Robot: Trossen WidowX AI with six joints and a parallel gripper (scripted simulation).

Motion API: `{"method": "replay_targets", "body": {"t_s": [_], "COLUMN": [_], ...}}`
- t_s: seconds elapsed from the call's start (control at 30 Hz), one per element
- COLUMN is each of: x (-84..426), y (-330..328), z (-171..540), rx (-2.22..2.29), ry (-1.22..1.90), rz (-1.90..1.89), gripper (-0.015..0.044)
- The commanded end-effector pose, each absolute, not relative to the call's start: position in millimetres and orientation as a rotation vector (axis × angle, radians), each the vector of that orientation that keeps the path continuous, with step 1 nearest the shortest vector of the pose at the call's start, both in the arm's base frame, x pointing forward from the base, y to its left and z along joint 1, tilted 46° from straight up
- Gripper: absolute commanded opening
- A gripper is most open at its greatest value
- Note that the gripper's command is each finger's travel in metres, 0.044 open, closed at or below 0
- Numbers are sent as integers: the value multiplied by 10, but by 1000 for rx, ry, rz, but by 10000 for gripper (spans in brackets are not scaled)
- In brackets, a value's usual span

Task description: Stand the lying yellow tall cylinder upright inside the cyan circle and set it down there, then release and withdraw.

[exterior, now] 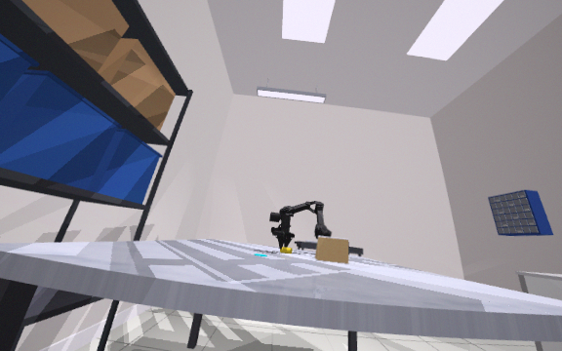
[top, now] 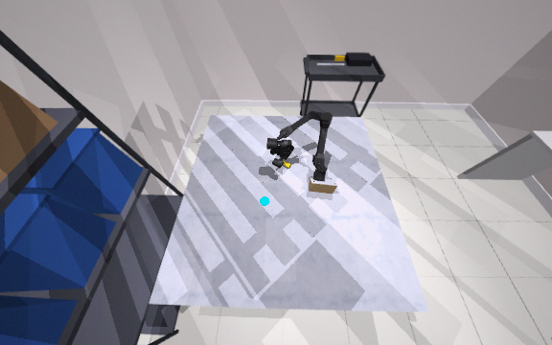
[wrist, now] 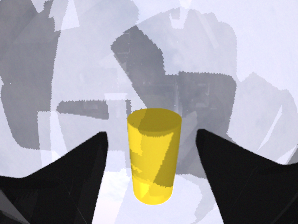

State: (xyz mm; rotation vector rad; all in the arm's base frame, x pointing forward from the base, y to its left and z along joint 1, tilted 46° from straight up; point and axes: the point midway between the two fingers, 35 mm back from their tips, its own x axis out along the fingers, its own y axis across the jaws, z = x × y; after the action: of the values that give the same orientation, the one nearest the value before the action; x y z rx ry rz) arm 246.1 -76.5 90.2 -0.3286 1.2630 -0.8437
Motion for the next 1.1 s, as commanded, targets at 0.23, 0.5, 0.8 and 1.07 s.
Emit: {"method": "replay_targets", "body": {"t_s": [0.23, 0.5, 0.8, 1.07], "x": [2454, 2479, 2484, 2461], "y": [-795, -640, -428, -247], "z": [881, 1005, 1190, 1367], "rx": [-336, -330, -326, -327], "ry": [1262, 1265, 1268, 1269], "rz": [-843, -836, -832, -832], "gripper": [105, 105, 105, 105]}}
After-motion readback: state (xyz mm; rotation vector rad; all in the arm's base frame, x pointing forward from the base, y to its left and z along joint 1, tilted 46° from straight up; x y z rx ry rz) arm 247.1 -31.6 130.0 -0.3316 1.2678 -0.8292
